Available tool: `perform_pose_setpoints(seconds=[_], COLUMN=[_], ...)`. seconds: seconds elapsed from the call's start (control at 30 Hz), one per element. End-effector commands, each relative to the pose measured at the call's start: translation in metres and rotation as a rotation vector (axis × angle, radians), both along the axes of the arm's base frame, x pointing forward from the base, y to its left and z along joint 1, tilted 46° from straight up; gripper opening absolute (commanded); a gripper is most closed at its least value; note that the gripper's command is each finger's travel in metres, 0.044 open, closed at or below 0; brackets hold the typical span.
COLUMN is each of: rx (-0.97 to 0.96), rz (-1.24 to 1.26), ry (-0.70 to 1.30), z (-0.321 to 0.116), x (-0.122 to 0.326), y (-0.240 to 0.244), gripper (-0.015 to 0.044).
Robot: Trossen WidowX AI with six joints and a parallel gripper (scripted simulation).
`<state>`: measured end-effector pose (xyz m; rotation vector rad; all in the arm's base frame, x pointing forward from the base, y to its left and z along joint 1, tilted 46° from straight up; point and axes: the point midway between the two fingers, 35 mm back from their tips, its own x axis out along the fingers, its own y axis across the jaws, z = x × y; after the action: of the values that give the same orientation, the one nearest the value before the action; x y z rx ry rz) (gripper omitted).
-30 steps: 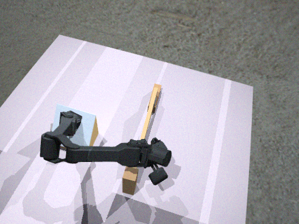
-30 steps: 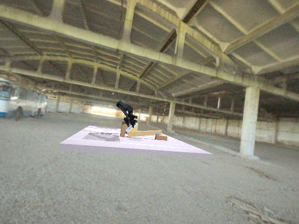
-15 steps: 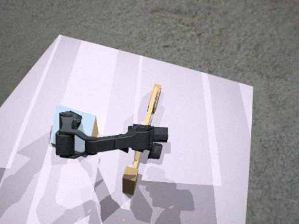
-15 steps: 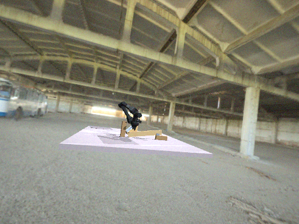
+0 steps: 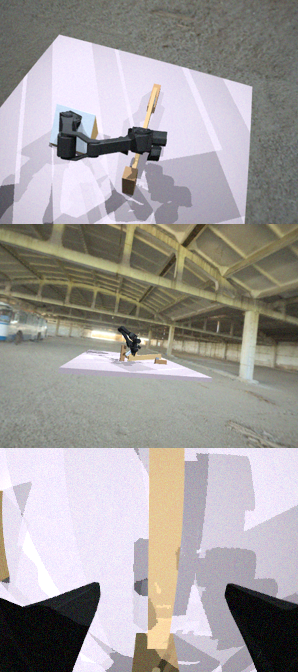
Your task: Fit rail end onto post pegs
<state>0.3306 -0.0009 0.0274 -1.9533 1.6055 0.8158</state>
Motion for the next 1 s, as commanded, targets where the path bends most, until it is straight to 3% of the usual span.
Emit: perform_pose_setpoints(seconds=[0.0, 0.93, 0.97], rx=[-0.005, -0.010, -0.010], rz=[0.006, 0.005, 0.005], ry=[0.004, 0.004, 0.004], z=[-0.004, -0.033, -0.033], x=[0.000, 0.004, 0.004], y=[-0.004, -0.035, -0.035], gripper=[0.0440, 0.0440, 0.0414])
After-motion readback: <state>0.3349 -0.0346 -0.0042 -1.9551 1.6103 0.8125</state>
